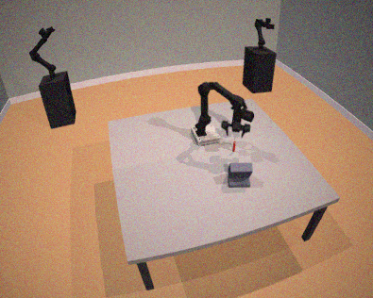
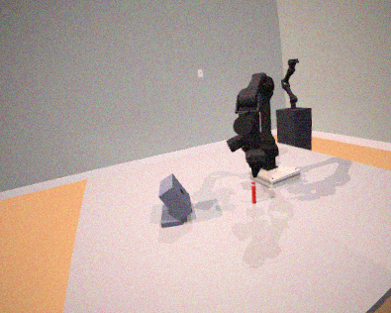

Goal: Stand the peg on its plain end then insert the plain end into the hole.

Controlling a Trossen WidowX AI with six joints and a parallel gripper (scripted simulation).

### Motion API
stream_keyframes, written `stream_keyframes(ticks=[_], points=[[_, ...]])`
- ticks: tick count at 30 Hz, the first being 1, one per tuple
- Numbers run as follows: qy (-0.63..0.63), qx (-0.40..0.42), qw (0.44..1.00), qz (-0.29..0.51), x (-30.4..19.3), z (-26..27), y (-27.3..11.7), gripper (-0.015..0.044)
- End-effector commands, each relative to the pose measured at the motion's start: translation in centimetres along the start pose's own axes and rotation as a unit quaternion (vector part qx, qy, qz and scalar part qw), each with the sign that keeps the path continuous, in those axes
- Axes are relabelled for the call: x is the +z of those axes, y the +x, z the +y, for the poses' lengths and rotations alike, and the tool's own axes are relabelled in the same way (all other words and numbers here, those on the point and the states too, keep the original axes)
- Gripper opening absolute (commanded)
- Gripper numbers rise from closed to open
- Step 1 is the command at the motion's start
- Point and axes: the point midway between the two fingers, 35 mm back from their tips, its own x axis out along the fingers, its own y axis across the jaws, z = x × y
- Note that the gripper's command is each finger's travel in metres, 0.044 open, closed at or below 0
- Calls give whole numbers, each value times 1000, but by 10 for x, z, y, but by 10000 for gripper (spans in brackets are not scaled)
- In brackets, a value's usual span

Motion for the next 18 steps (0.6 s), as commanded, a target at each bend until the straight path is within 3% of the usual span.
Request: stream_keyframes(ticks=[1, 18], points=[[-6, 17, 1000, 13, 1, 5, -2, 440], [8, 17, 1000, 13, 0, 5, 17, 440]])
